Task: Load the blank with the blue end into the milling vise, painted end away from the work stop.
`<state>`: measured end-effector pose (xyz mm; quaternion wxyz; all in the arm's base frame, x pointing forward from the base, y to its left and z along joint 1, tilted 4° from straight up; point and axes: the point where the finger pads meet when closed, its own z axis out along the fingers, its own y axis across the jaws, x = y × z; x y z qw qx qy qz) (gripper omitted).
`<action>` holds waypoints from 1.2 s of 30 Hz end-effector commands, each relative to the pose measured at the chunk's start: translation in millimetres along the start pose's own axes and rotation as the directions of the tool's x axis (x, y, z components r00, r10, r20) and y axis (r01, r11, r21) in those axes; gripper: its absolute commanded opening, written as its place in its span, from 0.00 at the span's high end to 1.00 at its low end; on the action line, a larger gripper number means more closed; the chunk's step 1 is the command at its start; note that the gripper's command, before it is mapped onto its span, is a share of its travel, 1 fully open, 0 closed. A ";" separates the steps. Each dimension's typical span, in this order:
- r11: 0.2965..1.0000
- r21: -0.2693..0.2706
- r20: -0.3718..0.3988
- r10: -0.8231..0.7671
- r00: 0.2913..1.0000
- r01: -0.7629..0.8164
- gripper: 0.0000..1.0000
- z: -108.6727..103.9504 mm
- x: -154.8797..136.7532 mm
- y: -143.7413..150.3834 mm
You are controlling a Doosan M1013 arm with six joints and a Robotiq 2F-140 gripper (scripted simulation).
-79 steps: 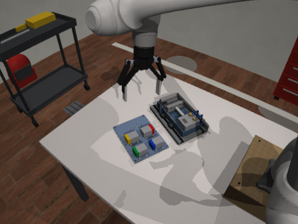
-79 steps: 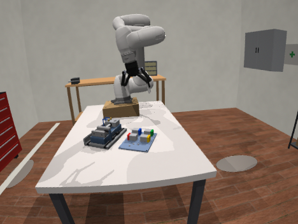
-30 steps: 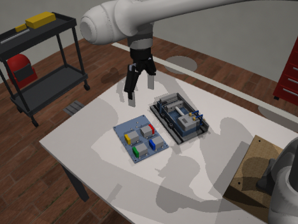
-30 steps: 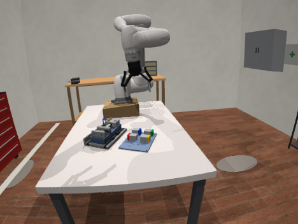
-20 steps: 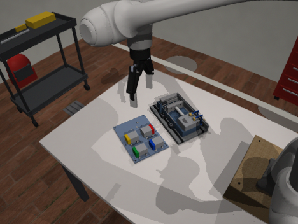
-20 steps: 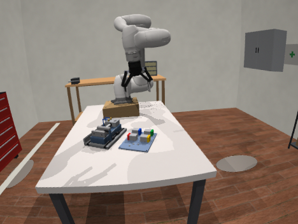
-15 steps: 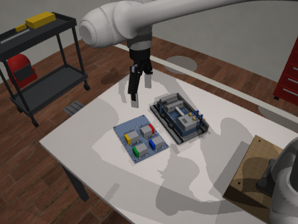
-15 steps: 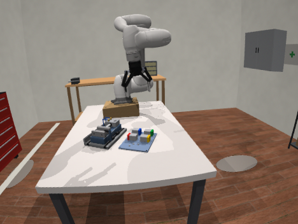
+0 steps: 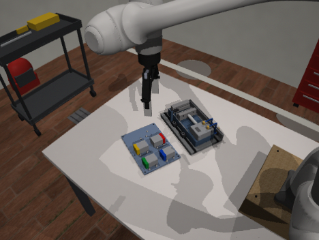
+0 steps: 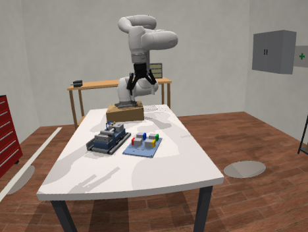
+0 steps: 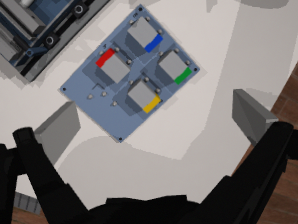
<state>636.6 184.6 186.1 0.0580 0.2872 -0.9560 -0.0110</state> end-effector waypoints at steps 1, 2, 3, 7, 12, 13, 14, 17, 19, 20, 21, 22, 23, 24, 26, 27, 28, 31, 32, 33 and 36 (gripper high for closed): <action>0.998 0.009 0.001 -0.061 0.998 0.061 0.00 -0.1 0.0 0.0; 0.997 0.011 0.000 -0.076 0.997 0.076 0.00 -0.1 0.0 0.0; 0.996 0.013 0.000 -0.091 0.996 0.091 0.00 -0.1 0.0 0.0; 0.988 0.023 0.000 -0.152 0.988 0.152 0.00 -0.1 0.1 0.0; 0.984 0.027 -0.002 -0.176 0.984 0.176 0.00 -0.1 0.0 0.0; 0.981 0.030 -0.002 -0.191 0.982 0.191 0.00 -0.1 0.0 0.0; 0.978 0.032 -0.002 -0.206 0.979 0.206 0.00 -0.1 0.0 0.0; 0.968 0.039 -0.004 -0.250 0.968 0.250 0.00 -0.1 0.0 0.0; 0.959 0.043 -0.005 -0.279 0.960 0.279 0.00 -0.1 0.0 0.0; 0.955 0.045 -0.005 -0.294 0.956 0.294 0.00 -0.1 0.1 0.0; 0.950 0.048 -0.006 -0.308 0.951 0.308 0.00 -0.1 0.1 0.0; 0.945 0.050 -0.006 -0.322 0.947 0.322 0.00 -0.1 0.1 0.0; 0.940 0.052 -0.007 -0.337 0.942 0.337 0.00 -0.1 0.1 0.0; 0.935 0.054 -0.008 -0.351 0.936 0.351 0.00 -0.1 0.1 0.0; 0.935 0.054 -0.008 -0.351 0.936 0.351 0.00 -0.1 0.1 0.0; 0.937 0.054 -0.008 -0.345 0.938 0.345 0.00 -0.1 0.0 0.0; 0.931 0.056 -0.009 -0.360 0.933 0.360 0.00 -0.1 0.0 0.0; 0.914 0.063 -0.011 -0.402 0.916 0.402 0.00 -0.1 0.0 0.0; 0.907 0.065 -0.012 -0.415 0.910 0.415 0.00 -0.1 0.0 0.0; 0.901 0.067 -0.013 -0.429 0.903 0.429 0.00 -0.1 0.0 0.0; 0.880 0.073 -0.016 -0.470 0.883 0.470 0.00 -0.1 0.1 0.0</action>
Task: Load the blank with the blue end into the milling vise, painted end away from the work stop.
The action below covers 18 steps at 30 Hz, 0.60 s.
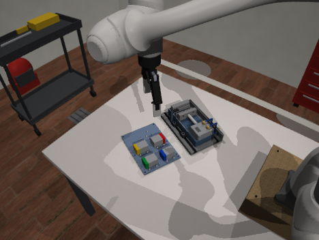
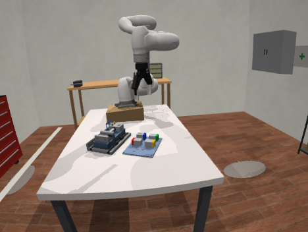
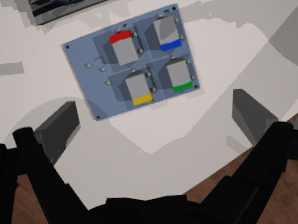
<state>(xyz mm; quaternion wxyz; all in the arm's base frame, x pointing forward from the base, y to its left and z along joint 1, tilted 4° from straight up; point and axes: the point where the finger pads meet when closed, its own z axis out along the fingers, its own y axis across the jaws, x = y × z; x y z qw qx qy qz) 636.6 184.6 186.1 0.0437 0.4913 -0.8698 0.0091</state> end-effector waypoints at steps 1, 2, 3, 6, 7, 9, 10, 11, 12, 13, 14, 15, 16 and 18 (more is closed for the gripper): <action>0.998 0.009 0.001 -0.063 0.998 0.063 0.00 -0.1 0.0 0.0; 0.997 0.011 0.001 -0.078 0.997 0.078 0.00 -0.1 0.0 0.0; 0.996 0.014 0.001 -0.093 0.996 0.093 0.00 -0.1 0.0 0.0; 0.992 0.018 0.001 -0.123 0.992 0.123 0.00 -0.1 0.0 0.0; 0.992 0.018 0.001 -0.123 0.992 0.123 0.00 -0.1 0.0 0.0; 0.993 0.018 0.000 -0.120 0.993 0.120 0.00 -0.1 0.0 0.0; 0.991 0.019 0.000 -0.129 0.992 0.129 0.00 -0.1 0.0 0.0; 0.990 0.021 0.000 -0.137 0.991 0.137 0.00 -0.1 0.0 0.0; 0.989 0.022 0.000 -0.146 0.989 0.146 0.00 -0.1 0.0 0.0; 0.988 0.023 0.000 -0.155 0.988 0.155 0.00 -0.1 0.0 0.0; 0.986 0.025 0.000 -0.164 0.987 0.164 0.00 -0.1 0.0 0.0; 0.985 0.026 0.000 -0.172 0.985 0.172 0.00 -0.1 0.0 0.0; 0.983 0.027 0.000 -0.181 0.983 0.181 0.00 -0.1 0.0 0.0; 0.980 0.030 0.000 -0.198 0.980 0.198 0.00 -0.1 0.0 0.0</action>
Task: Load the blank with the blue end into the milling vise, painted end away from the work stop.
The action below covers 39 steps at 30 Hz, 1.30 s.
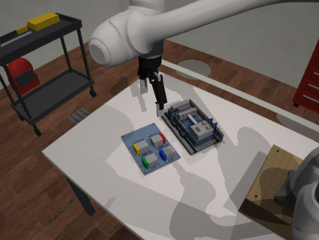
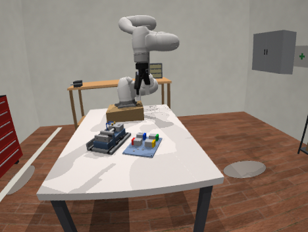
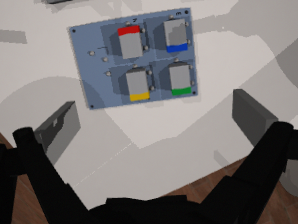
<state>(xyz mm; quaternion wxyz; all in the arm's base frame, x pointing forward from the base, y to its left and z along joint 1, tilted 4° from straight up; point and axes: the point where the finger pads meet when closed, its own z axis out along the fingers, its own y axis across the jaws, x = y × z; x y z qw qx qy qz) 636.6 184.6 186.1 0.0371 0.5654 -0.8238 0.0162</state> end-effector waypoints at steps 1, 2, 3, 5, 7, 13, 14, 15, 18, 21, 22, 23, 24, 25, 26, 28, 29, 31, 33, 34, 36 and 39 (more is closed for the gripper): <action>0.999 0.005 0.001 -0.035 0.999 0.035 0.00 -0.1 0.0 0.0; 0.999 0.006 0.001 -0.044 0.999 0.044 0.00 -0.1 0.0 0.0; 0.999 0.008 0.001 -0.053 0.999 0.053 0.00 -0.1 0.0 0.0; 0.998 0.009 0.001 -0.062 0.998 0.062 0.00 -0.1 0.0 0.0; 0.999 0.007 0.001 -0.051 0.999 0.051 0.00 -0.1 0.0 0.0; 0.999 0.007 0.001 -0.051 0.999 0.051 0.00 -0.1 0.0 0.0; 0.999 0.007 0.001 -0.051 0.999 0.051 0.00 -0.1 0.0 0.0; 0.999 0.007 0.001 -0.051 0.999 0.051 0.00 -0.1 0.0 0.0; 0.999 0.007 0.001 -0.051 0.999 0.051 0.00 -0.1 0.0 0.0; 0.999 0.007 0.001 -0.051 0.999 0.051 0.00 -0.1 0.0 0.0; 0.999 0.007 0.001 -0.051 0.999 0.051 0.00 -0.1 0.0 0.0; 0.999 0.007 0.001 -0.051 0.999 0.051 0.00 -0.1 0.0 0.0; 0.999 0.007 0.001 -0.051 0.999 0.051 0.00 -0.1 -3.9 1.0; 0.999 0.007 0.001 -0.051 0.999 0.051 0.00 -0.1 -7.8 1.9; 0.999 0.007 0.001 -0.051 0.999 0.051 0.00 -0.1 -11.7 2.8; 0.999 0.007 0.001 -0.051 0.999 0.051 0.00 -0.1 -19.4 4.7; 0.999 0.007 0.001 -0.051 0.999 0.051 0.00 -0.1 -23.3 5.6; 0.999 0.007 0.001 -0.051 0.999 0.051 0.00 -0.1 -31.1 7.4; 0.999 0.007 0.001 -0.051 0.999 0.051 0.00 -0.1 -38.9 9.3; 0.999 0.007 0.001 -0.051 0.999 0.051 0.00 -0.1 -42.8 10.2; 0.999 0.007 0.001 -0.051 0.999 0.051 0.00 -0.1 -50.6 12.1; 0.999 0.007 0.001 -0.051 0.999 0.051 0.00 -0.1 -58.3 13.9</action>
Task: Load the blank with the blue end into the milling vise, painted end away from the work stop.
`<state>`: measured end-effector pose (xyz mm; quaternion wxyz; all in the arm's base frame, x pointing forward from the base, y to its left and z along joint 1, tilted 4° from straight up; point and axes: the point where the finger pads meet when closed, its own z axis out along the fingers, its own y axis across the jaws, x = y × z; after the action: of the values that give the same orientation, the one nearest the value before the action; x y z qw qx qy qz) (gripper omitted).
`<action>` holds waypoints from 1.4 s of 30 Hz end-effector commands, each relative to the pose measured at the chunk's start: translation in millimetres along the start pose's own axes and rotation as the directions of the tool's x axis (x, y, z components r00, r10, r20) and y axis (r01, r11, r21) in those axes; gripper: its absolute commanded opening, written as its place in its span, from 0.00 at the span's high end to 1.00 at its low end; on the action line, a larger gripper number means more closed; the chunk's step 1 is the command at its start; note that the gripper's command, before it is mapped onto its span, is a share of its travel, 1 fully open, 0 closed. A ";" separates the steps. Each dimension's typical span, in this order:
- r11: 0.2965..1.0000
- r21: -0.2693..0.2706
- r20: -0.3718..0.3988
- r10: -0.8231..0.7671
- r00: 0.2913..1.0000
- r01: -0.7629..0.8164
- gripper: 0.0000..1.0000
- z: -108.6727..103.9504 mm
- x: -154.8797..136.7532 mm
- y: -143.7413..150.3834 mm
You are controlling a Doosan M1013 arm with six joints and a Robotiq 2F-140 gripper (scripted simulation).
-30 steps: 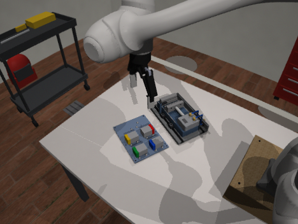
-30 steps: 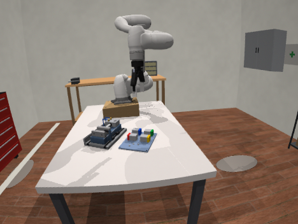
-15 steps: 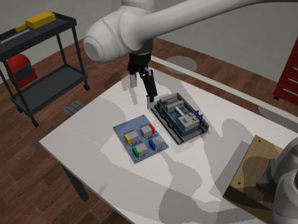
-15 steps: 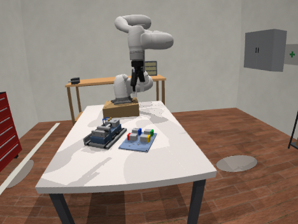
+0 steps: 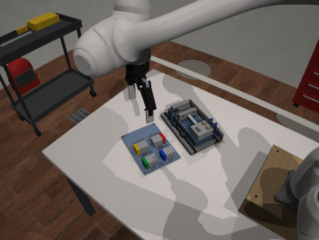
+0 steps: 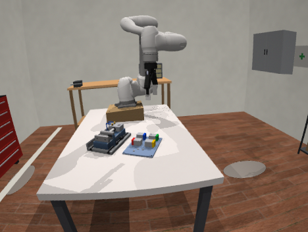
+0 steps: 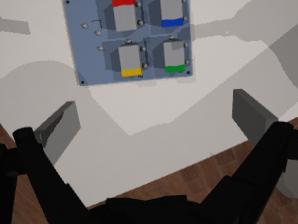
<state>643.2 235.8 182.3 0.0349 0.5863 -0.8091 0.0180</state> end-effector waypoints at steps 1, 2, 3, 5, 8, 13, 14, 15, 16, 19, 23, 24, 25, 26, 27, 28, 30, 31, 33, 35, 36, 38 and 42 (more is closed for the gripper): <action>1.000 0.000 0.000 0.000 1.000 0.000 0.00 -0.1 -8.0 1.3; 1.000 0.000 0.000 0.000 1.000 0.000 0.00 -0.1 -3.0 0.6; 1.000 0.000 0.000 0.000 1.000 0.000 0.00 -0.1 -2.9 0.5; 1.000 0.000 0.000 0.000 1.000 0.000 0.00 -0.1 -2.8 0.5; 1.000 0.000 0.000 0.000 1.000 0.000 0.00 -0.1 -2.6 0.4; 1.000 0.000 0.000 0.000 1.000 0.000 0.00 -0.1 -2.3 0.2; 1.000 0.000 0.000 0.000 1.000 0.000 0.00 -0.1 -2.2 0.2; 1.000 0.000 0.000 0.000 1.000 0.000 0.00 -0.1 -2.2 0.1; 1.000 0.000 0.000 0.000 1.000 0.000 0.00 -0.1 -2.1 0.1; 1.000 0.000 0.000 0.000 1.000 0.000 0.00 -0.1 -1.8 0.1; 1.000 0.000 0.000 0.000 1.000 0.000 0.00 -0.1 0.0 -0.2; 1.000 0.000 0.000 0.000 1.000 0.000 0.00 -0.1 0.4 -0.3; 1.000 0.000 0.000 0.000 1.000 0.000 0.00 -0.1 0.8 -0.4; 1.000 0.000 0.000 0.000 1.000 0.000 0.00 -0.1 1.3 -0.5; 1.000 0.000 0.000 0.000 1.000 0.000 0.00 -0.1 1.7 -0.6; 1.000 0.000 0.000 0.000 1.000 0.000 0.00 -0.1 2.1 -0.6; 1.000 0.000 0.000 0.000 1.000 0.000 0.00 -0.1 3.0 -0.8; 1.000 0.000 0.000 0.000 1.000 0.000 0.00 -0.1 3.4 -0.9; 1.000 0.000 0.000 0.000 1.000 0.000 0.00 -0.1 4.3 -1.0; 1.000 0.000 0.000 0.000 1.000 0.000 0.00 -0.1 4.3 -1.0; 1.000 0.000 0.000 0.000 1.000 0.000 0.00 -0.1 4.1 -1.0; 1.000 0.000 0.000 0.000 1.000 0.000 0.00 -0.1 4.6 -1.1; 1.000 0.000 0.000 0.000 1.000 0.000 0.00 -0.1 5.6 -1.3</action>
<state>642.8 230.8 182.6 0.0351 0.5863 -0.8092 0.0181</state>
